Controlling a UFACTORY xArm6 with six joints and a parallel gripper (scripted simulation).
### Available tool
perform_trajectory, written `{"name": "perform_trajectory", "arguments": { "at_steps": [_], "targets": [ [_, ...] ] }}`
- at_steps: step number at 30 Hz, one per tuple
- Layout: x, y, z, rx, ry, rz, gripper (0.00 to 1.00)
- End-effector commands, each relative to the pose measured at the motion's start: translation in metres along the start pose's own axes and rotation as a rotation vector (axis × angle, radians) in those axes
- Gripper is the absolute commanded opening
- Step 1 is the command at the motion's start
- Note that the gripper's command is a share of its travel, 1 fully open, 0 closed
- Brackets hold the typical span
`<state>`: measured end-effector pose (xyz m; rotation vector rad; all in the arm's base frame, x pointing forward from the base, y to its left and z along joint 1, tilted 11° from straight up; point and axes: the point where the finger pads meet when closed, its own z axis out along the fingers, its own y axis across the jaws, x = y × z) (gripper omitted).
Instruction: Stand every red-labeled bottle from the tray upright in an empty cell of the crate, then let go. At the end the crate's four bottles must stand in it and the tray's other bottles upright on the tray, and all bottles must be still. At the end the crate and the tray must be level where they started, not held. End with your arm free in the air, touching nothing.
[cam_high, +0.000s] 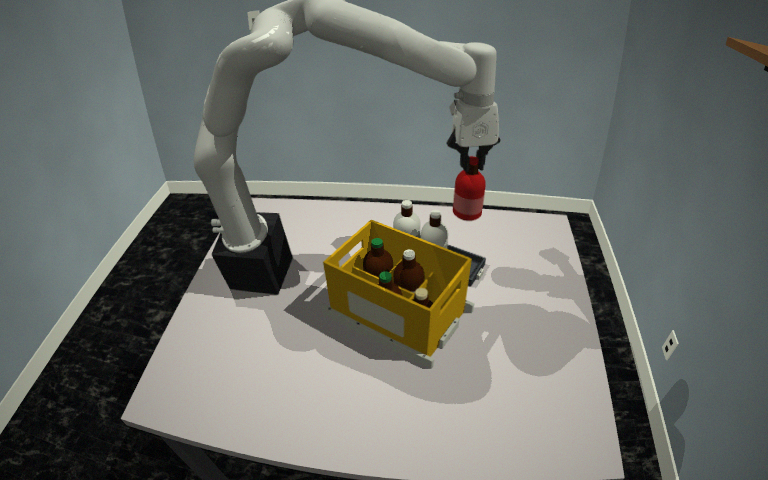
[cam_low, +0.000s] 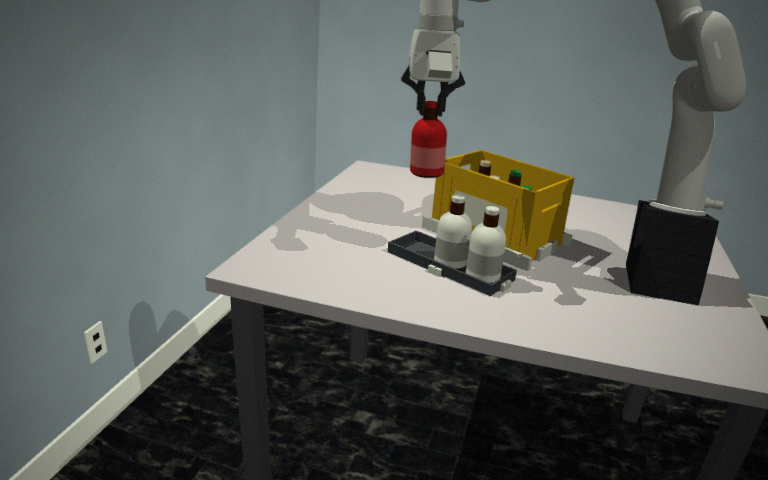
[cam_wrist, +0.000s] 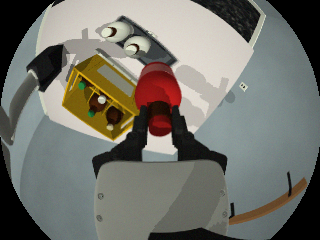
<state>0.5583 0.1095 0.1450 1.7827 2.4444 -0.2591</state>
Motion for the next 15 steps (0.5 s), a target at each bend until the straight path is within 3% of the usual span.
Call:
{"name": "perform_trajectory", "arguments": {
  "at_steps": [1,15],
  "targets": [
    [-0.0004,0.0008,-0.0026,-0.006,0.000,0.001,0.00],
    [-0.0011,-0.0022,-0.0026,-0.006,0.000,0.001,0.00]
  ]
}}
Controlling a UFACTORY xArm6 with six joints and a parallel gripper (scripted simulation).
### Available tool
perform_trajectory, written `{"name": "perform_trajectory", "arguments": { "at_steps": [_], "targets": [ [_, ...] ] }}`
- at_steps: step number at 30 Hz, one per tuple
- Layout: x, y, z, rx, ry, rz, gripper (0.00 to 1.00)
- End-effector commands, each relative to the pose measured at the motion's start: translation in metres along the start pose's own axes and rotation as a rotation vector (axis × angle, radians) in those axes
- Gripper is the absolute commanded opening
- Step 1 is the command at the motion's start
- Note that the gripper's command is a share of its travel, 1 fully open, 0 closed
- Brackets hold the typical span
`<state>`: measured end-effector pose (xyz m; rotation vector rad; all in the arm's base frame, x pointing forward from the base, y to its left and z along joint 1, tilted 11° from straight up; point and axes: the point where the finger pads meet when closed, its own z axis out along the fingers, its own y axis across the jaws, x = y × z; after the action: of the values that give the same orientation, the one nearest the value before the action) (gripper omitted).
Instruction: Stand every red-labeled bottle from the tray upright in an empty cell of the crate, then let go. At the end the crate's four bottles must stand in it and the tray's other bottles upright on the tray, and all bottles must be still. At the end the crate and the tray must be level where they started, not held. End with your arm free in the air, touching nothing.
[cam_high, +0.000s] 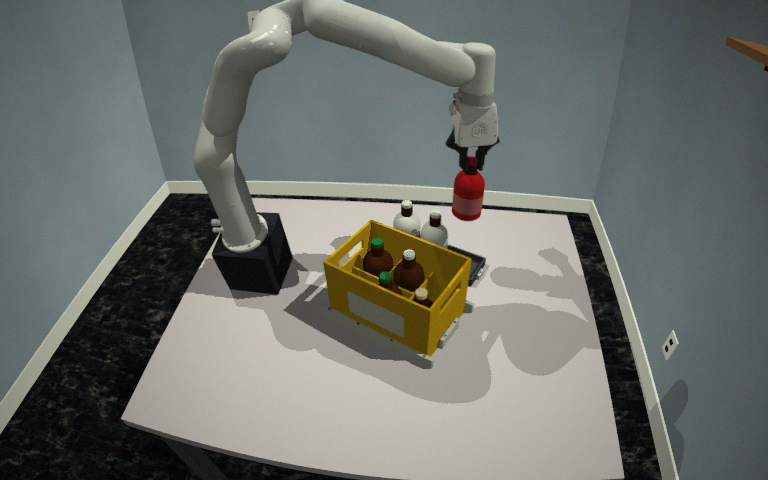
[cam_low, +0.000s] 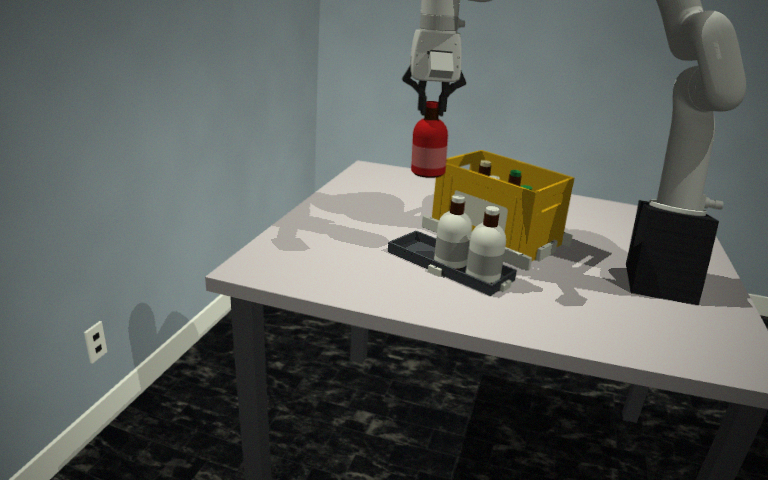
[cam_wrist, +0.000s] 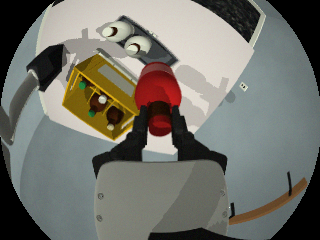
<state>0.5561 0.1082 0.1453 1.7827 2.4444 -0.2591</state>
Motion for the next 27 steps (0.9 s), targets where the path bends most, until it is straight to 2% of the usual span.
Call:
{"name": "perform_trajectory", "arguments": {
  "at_steps": [1,27],
  "targets": [
    [-0.001,0.000,-0.003,-0.006,0.000,0.001,0.00],
    [-0.004,-0.016,-0.003,-0.006,0.000,0.001,0.00]
  ]
}}
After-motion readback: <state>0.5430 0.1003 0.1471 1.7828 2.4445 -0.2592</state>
